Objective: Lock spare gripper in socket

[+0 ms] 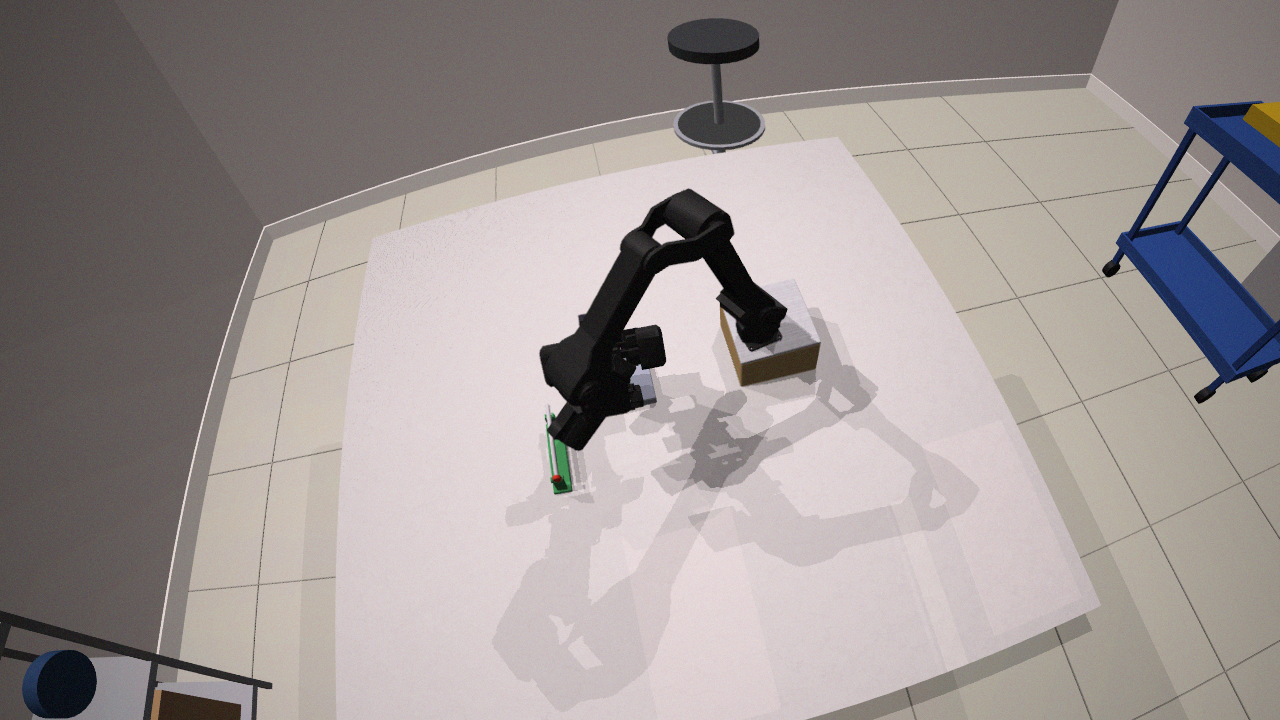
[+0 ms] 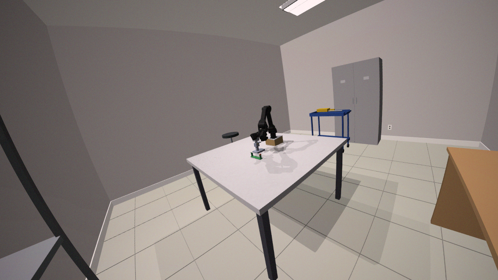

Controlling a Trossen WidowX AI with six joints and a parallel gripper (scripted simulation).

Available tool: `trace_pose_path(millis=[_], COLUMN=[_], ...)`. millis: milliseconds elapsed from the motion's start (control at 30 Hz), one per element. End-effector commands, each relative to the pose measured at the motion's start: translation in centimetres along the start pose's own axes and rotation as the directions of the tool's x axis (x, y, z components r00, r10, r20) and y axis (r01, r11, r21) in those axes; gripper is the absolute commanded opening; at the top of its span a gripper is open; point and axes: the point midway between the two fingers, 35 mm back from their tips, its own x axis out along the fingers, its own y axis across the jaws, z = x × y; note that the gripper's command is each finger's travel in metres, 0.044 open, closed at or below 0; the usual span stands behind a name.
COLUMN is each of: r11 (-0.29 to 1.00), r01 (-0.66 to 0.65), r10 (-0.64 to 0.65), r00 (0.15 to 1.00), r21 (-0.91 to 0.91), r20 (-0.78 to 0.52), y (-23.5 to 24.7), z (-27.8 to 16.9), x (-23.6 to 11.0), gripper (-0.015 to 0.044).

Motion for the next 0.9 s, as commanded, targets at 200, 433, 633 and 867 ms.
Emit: trace_pose_path(millis=[200,433,633,867], r11=[1.0,1.0,1.0,1.0], r01=[-0.001,-0.001,-0.001,0.001], r10=[0.001,0.001,0.001,-0.001], r00=[1.0,1.0,1.0,1.0], r21=[-0.014,-0.014,-0.014,-0.006], r20=[-0.012,-0.012,-0.012,-0.006], y=[0.2,0.2,0.2,0.1], z=[1.0,1.8,2.1,1.9], x=[0.8,1.3,1.5,1.3], gripper=[0.0,0.0,0.0,0.0])
